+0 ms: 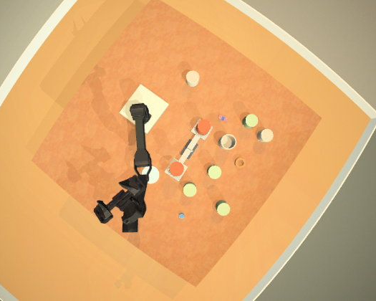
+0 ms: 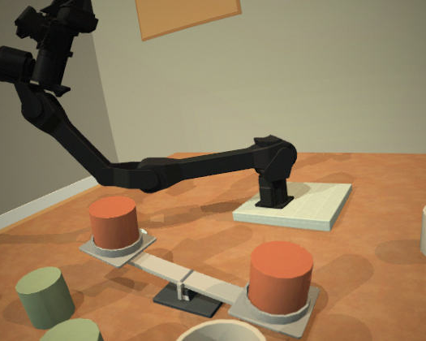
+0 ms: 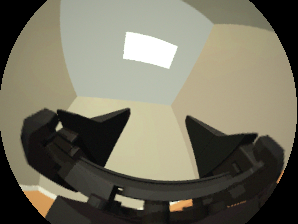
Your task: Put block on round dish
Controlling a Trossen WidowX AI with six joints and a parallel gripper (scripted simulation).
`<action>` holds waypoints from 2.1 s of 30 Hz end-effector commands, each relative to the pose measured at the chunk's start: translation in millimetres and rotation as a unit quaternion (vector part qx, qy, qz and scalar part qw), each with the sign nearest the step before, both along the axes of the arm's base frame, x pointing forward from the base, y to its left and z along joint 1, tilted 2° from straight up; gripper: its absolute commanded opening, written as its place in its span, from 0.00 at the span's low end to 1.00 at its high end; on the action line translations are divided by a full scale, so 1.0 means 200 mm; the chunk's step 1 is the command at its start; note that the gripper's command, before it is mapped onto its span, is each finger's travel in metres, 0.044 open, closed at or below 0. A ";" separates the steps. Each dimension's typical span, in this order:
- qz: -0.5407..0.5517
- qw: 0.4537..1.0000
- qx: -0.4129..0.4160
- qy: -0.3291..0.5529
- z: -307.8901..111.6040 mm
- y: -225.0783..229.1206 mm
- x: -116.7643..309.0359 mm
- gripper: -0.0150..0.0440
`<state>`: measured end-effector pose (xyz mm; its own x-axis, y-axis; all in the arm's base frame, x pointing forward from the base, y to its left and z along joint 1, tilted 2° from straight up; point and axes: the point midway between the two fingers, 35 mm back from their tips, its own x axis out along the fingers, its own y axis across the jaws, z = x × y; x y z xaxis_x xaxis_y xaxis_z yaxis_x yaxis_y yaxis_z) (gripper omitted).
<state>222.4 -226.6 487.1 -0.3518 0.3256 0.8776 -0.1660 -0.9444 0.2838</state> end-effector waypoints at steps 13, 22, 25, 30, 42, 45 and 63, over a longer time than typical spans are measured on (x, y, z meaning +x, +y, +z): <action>-0.108 0.988 -0.084 -0.066 0.15 0.16 -0.46 1.00; -0.186 0.964 -0.155 -0.113 0.19 0.37 -0.75 1.00; -0.228 0.949 -0.175 -0.130 0.20 0.44 -0.84 1.00; -0.294 0.920 -0.209 -0.156 0.19 0.57 -0.97 1.00; -0.435 0.822 -0.305 -0.205 0.12 0.95 -1.13 1.00; -0.465 0.793 -0.331 -0.215 0.09 1.05 -1.14 1.00; -0.595 0.585 -0.498 -0.237 -0.20 1.50 -0.90 1.00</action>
